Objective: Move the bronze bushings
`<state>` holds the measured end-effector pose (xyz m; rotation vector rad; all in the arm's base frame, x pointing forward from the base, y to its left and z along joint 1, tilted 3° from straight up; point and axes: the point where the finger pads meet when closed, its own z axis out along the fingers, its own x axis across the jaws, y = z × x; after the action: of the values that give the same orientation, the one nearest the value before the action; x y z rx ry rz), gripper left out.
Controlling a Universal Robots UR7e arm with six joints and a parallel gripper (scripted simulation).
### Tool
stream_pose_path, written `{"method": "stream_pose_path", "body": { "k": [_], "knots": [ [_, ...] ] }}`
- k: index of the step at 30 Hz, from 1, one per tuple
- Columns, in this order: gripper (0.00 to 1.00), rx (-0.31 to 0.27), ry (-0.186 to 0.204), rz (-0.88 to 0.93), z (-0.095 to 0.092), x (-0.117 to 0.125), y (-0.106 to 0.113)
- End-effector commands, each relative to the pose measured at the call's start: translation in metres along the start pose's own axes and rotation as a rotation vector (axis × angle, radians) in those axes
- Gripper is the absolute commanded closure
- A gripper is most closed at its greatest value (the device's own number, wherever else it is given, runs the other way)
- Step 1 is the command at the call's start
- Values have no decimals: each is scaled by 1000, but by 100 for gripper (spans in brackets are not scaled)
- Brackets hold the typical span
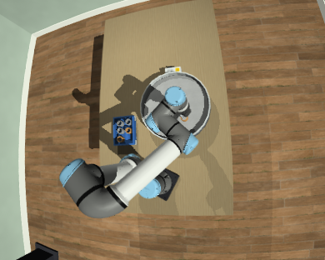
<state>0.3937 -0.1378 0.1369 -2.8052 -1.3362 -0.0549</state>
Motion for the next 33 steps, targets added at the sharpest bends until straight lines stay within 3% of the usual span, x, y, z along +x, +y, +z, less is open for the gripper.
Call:
{"method": "stream_pose_path", "body": {
  "k": [1,7,15,33],
  "knots": [
    [100,-1,0,0,0,0,0],
    [100,-1,0,0,2,0,0],
    [100,-1,0,0,25,0,1],
    [100,-1,0,0,25,0,1]
  ]
}}
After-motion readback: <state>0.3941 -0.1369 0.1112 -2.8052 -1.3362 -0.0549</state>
